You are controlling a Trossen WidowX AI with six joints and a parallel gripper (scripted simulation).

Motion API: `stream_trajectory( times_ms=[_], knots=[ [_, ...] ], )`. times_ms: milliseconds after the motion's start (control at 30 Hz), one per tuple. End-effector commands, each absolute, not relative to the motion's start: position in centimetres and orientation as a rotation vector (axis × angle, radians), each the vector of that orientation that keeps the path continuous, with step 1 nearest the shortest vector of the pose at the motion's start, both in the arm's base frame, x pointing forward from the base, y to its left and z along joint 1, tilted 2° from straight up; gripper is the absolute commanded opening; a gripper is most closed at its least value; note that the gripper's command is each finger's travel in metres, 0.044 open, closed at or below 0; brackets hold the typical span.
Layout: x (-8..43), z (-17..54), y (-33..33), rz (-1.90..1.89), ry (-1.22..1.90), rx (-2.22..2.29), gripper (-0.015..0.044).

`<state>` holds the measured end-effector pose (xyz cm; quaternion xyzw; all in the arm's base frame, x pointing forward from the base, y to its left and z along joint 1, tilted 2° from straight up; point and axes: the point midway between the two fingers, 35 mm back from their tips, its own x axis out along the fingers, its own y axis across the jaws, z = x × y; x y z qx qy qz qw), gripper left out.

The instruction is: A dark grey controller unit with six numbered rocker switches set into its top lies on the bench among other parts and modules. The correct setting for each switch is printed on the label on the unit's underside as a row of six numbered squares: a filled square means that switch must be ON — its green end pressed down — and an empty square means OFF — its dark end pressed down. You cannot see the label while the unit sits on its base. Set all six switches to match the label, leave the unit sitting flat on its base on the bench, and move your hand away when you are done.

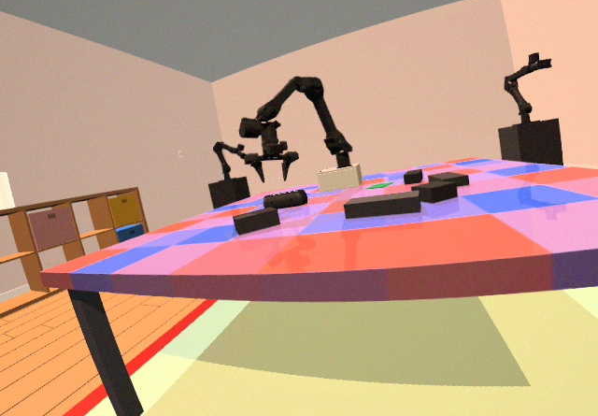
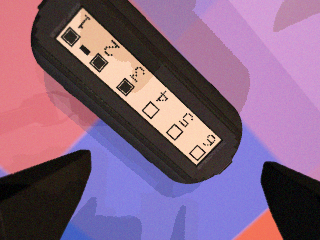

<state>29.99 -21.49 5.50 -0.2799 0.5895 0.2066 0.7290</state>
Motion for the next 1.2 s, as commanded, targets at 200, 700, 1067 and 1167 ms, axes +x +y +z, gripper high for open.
stream_trajectory(
  times_ms=[200, 700, 1067, 1167],
  knots=[
    [31.3, 5.1, -23.4, 0.926, 1.253, -1.058, 0.0440],
    [31.8, 4.6, -24.2, 1.159, 1.183, -1.240, 0.0440],
    [32.0, 2.8, -24.3, 1.158, 1.183, -1.241, 0.0440],
    [32.0, 2.3, -24.3, 1.158, 1.183, -1.241, 0.0440]
  ],
)
